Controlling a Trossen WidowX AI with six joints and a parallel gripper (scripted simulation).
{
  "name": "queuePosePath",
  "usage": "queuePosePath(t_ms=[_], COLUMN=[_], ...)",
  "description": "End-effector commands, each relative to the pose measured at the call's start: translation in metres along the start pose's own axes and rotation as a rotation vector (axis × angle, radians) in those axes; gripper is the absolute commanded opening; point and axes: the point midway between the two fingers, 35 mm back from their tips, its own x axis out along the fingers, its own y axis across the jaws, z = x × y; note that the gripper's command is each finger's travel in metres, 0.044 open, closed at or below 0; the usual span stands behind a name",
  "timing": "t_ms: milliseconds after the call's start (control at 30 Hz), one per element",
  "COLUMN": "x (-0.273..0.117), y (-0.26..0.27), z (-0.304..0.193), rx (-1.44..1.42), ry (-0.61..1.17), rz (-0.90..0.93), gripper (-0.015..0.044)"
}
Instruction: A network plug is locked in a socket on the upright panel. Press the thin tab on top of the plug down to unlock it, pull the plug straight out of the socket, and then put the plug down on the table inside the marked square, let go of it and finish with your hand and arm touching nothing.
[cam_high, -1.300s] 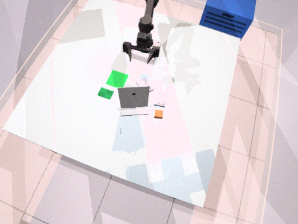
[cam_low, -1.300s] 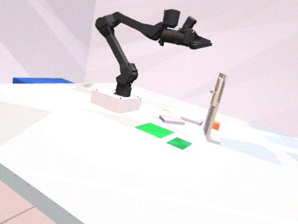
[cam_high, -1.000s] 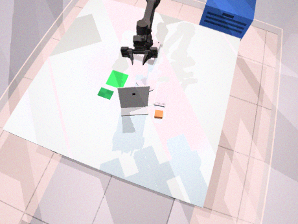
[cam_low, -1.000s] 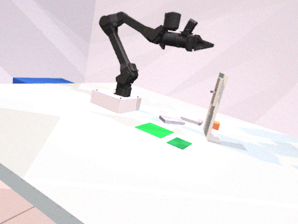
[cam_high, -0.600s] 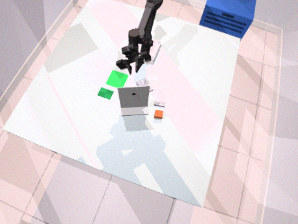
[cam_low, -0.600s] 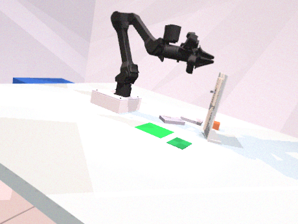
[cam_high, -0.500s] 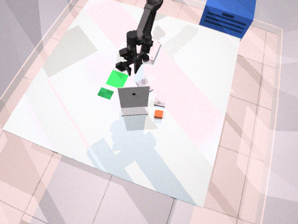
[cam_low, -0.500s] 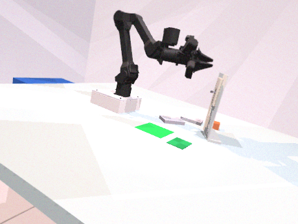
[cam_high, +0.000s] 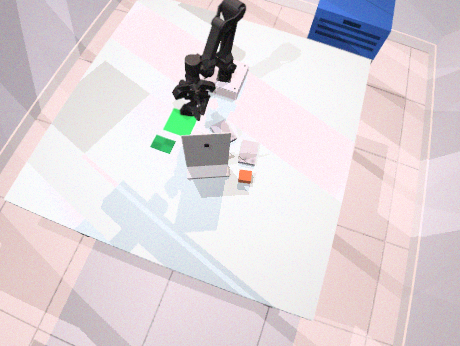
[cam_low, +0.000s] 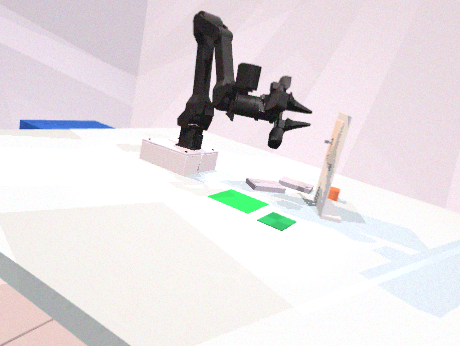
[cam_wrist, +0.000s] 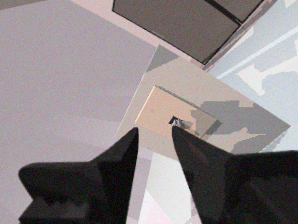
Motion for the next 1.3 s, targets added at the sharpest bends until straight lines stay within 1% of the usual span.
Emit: queuePosePath(t_ms=[0, 333, 633, 733, 1133, 1267], x=[-0.014, -0.05, -0.053, -0.047, 0.004, 0.008], y=[-0.016, -0.035, -0.036, -0.037, -0.039, -0.039], z=[-0.011, -0.037, -0.039, -0.037, -0.032, -0.032], rx=[0.15, 0.476, 0.498, 0.498, 0.497, 0.496], ry=[0.043, 0.141, 0.148, 0.148, 0.147, 0.147], rz=[0.005, 0.013, 0.013, 0.013, 0.019, 0.019], gripper=[0.0156, 0.0156, 0.0156, 0.0156, 0.0156, 0.0156])
